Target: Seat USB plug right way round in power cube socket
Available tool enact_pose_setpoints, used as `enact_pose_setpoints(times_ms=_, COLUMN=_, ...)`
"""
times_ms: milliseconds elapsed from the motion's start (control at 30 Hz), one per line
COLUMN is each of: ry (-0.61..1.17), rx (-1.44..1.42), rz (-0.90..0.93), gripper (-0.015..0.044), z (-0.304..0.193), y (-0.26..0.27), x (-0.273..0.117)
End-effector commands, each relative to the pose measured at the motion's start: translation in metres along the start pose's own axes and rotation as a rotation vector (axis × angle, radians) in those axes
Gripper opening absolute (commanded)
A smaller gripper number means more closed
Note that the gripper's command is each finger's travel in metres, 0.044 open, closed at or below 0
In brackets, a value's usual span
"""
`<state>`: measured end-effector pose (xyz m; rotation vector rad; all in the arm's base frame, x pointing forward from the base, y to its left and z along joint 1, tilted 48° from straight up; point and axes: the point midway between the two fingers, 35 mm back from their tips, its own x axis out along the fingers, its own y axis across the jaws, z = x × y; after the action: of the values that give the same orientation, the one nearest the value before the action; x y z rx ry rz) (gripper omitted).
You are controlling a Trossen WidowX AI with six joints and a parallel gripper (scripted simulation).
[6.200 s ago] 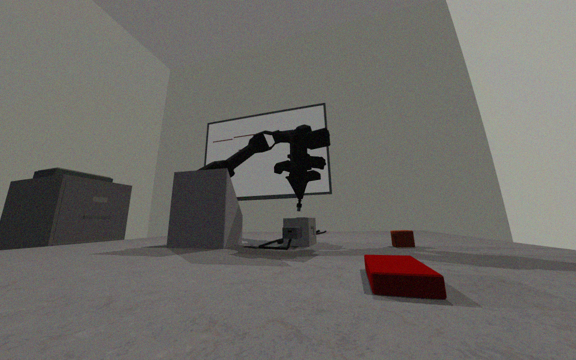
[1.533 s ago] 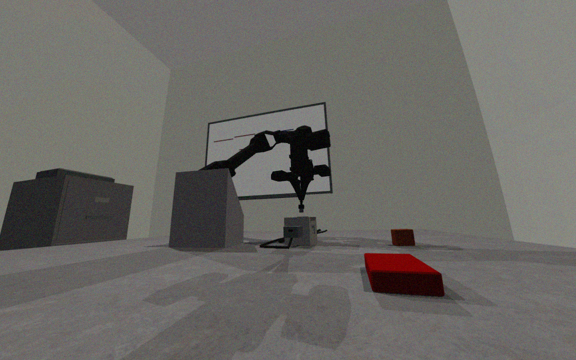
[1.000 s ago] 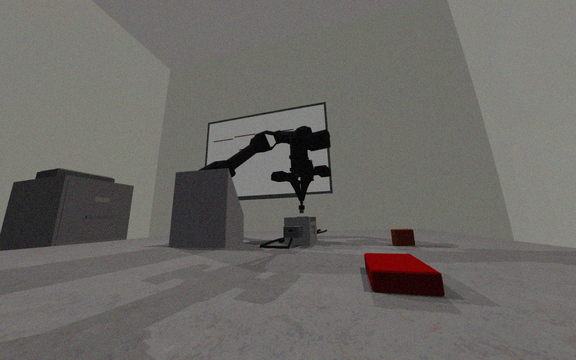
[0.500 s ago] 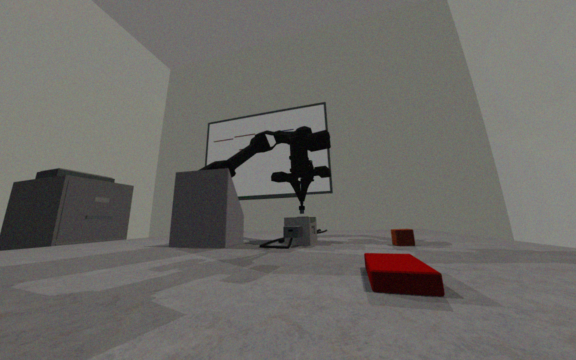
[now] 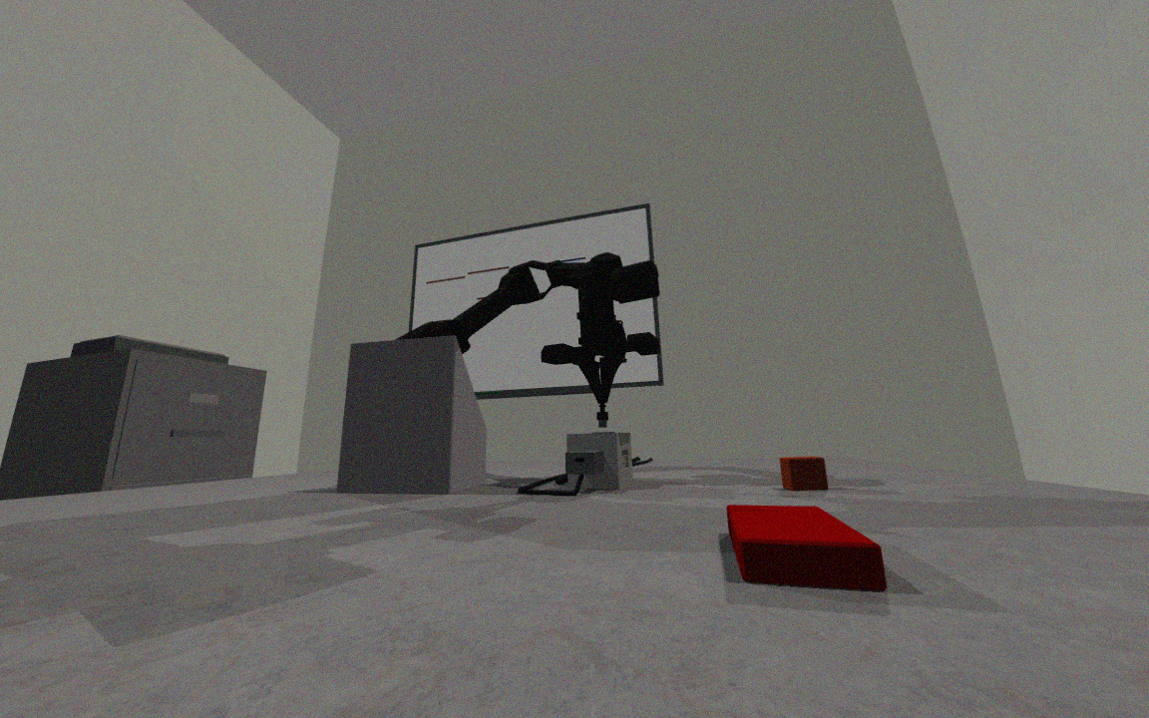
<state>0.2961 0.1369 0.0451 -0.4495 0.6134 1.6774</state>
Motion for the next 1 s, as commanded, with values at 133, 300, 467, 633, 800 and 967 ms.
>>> enact_pose_setpoints(times_ms=133, ry=-0.012, rx=0.003, rz=-0.001, gripper=0.0, z=0.0007, y=-0.0003, x=0.0015)
enact_pose_setpoints(times_ms=300, ry=-0.014, rx=0.002, rz=-0.001, gripper=0.0, z=0.0008, y=-0.0003, x=0.0021)
enact_pose_setpoints(times_ms=467, ry=-0.014, rx=0.002, rz=-0.001, gripper=0.0, z=0.0008, y=-0.0003, x=0.0027)
enact_pose_setpoints(times_ms=633, ry=-0.015, rx=0.002, rz=-0.001, gripper=0.0, z=0.0008, y=-0.0003, x=0.0033)
enact_pose_setpoints(times_ms=800, ry=-0.015, rx=0.002, rz=-0.001, gripper=0.0, z=0.0007, y=-0.0003, x=0.0039)
enact_pose_setpoints(times_ms=967, ry=-0.015, rx=0.002, rz=-0.001, gripper=0.0, z=0.0007, y=-0.0003, x=0.0045)
